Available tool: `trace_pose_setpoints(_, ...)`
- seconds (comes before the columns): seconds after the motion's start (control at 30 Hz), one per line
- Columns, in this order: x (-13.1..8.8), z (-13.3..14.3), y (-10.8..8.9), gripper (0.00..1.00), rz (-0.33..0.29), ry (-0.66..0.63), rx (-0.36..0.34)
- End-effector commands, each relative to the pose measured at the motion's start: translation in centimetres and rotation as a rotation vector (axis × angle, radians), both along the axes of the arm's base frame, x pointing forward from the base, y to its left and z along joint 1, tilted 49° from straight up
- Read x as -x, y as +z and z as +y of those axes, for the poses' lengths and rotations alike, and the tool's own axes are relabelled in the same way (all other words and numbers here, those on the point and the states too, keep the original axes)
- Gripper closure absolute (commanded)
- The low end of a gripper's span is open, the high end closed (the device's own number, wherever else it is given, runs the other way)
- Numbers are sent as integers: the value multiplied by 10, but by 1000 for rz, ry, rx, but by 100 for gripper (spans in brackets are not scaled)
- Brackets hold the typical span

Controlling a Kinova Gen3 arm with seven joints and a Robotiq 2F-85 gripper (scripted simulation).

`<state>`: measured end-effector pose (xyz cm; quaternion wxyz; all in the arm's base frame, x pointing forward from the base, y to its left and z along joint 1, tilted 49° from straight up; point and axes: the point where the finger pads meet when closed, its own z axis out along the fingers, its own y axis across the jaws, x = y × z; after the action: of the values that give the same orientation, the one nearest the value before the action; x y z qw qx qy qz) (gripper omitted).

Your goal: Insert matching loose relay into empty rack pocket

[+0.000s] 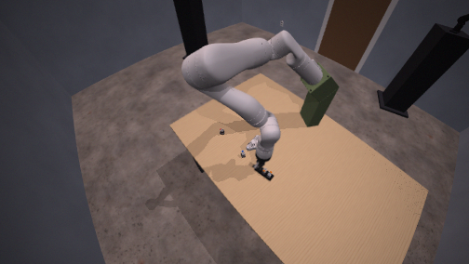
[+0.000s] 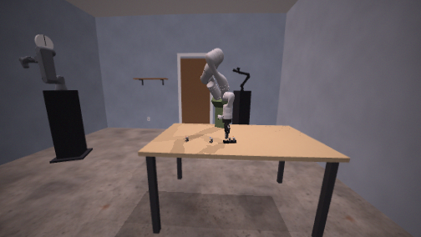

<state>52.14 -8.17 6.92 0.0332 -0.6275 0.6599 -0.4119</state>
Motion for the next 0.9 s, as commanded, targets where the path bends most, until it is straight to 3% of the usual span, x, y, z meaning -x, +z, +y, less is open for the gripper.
trace_pose_setpoints(0.0, 1, -2, 1, 100, 5, 6, 6)
trace_pose_setpoints(0.87, -2, -2, 0, 100, 3, 7, 6)
